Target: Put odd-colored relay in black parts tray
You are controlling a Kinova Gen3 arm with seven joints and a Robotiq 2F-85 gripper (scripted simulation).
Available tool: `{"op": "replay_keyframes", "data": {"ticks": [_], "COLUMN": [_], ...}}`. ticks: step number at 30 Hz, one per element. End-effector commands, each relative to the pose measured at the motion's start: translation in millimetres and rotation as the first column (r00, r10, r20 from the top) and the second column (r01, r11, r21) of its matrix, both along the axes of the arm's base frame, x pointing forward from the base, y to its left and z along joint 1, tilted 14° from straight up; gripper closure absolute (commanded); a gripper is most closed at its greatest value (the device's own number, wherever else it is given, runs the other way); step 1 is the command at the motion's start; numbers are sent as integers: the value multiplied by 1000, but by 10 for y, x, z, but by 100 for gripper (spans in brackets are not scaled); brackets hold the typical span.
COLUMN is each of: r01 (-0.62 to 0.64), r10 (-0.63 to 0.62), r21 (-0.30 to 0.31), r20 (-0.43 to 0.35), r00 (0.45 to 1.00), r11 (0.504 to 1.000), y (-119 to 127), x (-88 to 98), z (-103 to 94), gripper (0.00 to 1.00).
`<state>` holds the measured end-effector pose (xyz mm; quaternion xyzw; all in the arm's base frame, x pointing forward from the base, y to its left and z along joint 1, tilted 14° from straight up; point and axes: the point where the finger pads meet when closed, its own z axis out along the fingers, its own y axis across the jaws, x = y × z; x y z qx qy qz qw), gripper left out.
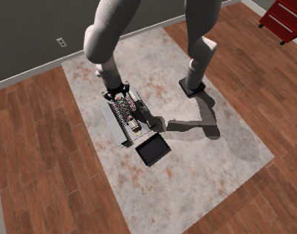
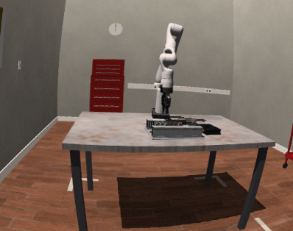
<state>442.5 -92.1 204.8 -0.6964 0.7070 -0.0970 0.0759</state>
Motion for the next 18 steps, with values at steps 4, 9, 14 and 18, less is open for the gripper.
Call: {"op": "replay_keyframes", "data": {"ticks": [4,9,14,18], "r01": [-1,-1,-1,-1], "r10": [1,1,1,1], "r21": [3,3,3,3], "r20": [1,1,1,1], "r00": [1000,1000,1000,1000], "r11": [1000,1000,1000,1000], "y": [-135,-138,-138,-138], "x": [5,5,5,5], "z": [-1,-1,-1,-1], "gripper": [39,39,39,39]}}
